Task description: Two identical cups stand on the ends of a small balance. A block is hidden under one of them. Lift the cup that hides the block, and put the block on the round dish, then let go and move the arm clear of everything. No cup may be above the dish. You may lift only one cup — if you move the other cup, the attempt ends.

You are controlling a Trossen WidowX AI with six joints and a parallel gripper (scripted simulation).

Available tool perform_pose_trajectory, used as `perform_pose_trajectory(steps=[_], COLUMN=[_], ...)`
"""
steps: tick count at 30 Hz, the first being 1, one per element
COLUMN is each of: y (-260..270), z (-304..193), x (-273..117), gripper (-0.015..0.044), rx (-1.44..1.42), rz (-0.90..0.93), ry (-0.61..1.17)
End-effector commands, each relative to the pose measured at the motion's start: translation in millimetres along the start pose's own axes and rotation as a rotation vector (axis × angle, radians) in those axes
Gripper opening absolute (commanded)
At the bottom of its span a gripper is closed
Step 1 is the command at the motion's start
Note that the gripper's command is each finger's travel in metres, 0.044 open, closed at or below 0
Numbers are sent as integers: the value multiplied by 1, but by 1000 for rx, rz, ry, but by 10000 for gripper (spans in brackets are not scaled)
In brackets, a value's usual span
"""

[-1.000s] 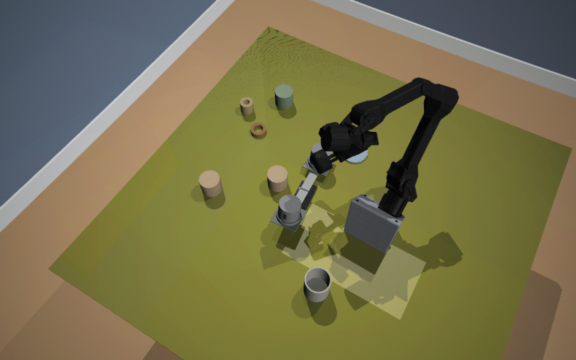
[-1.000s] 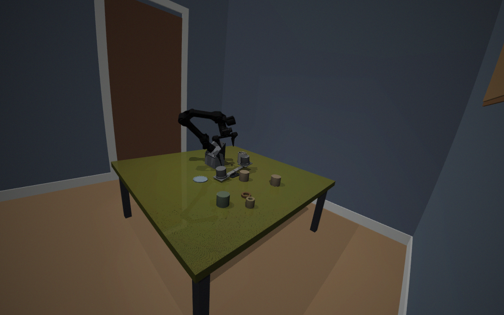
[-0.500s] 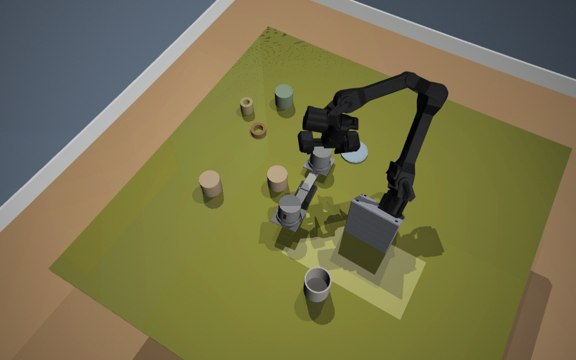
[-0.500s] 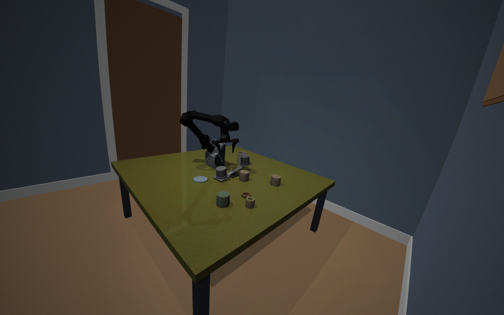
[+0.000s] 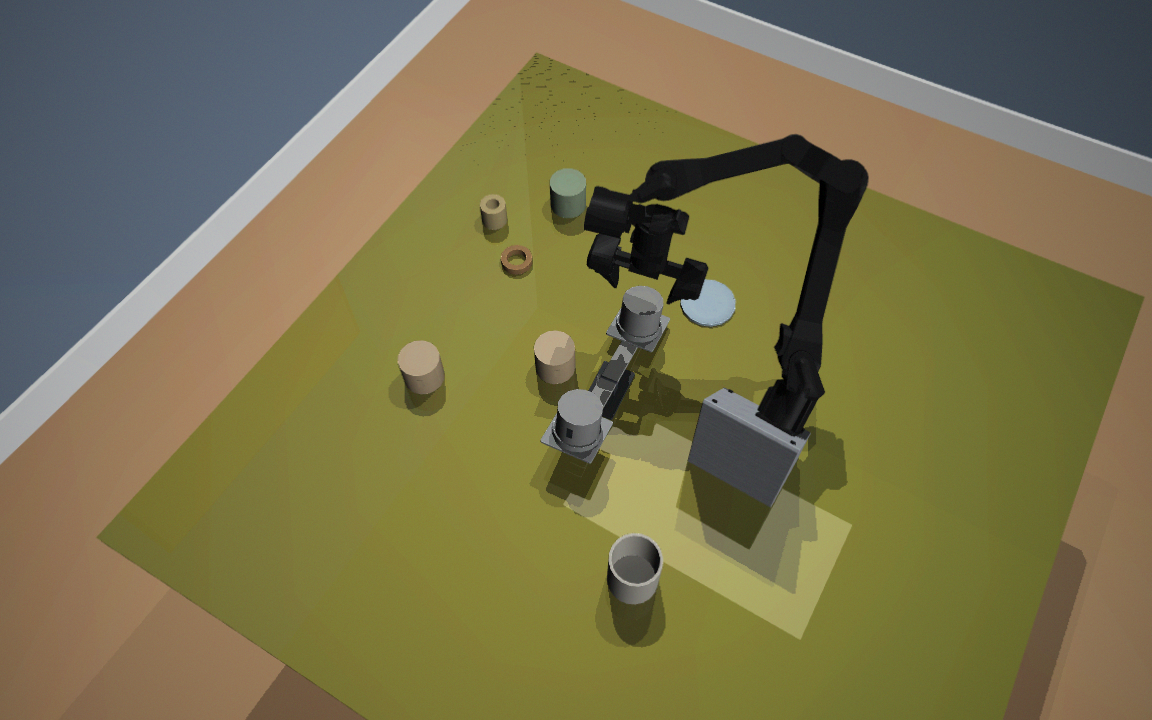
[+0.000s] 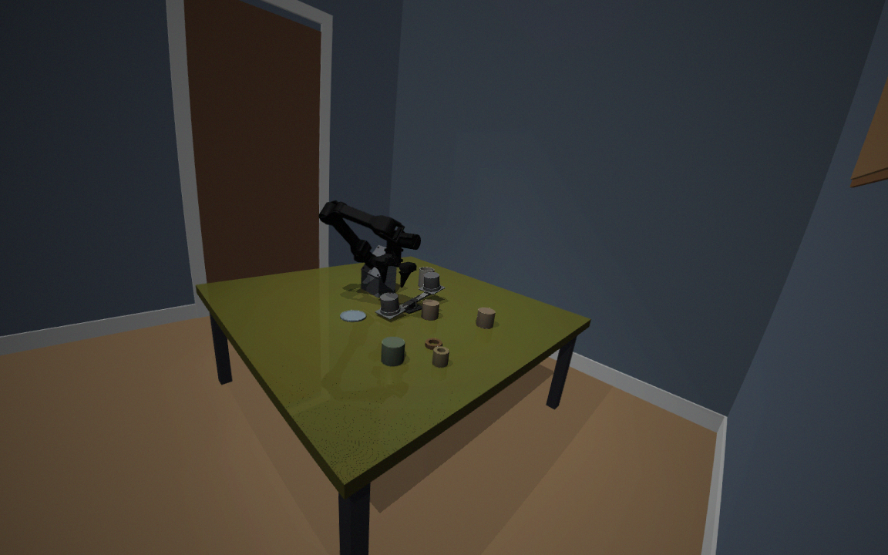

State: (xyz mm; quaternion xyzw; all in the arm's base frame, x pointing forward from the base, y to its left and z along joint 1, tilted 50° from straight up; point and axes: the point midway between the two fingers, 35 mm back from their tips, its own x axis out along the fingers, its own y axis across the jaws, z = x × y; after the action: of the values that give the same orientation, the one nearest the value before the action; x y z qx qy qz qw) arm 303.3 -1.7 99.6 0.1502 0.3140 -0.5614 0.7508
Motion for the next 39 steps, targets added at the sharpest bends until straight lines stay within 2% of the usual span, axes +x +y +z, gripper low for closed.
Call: perform_pose_trajectory(steps=[1, 39], y=[2, 1], z=[13, 13], x=[12, 69], gripper=[440, 440], rx=[107, 113], rz=[-46, -47], ry=[16, 16])
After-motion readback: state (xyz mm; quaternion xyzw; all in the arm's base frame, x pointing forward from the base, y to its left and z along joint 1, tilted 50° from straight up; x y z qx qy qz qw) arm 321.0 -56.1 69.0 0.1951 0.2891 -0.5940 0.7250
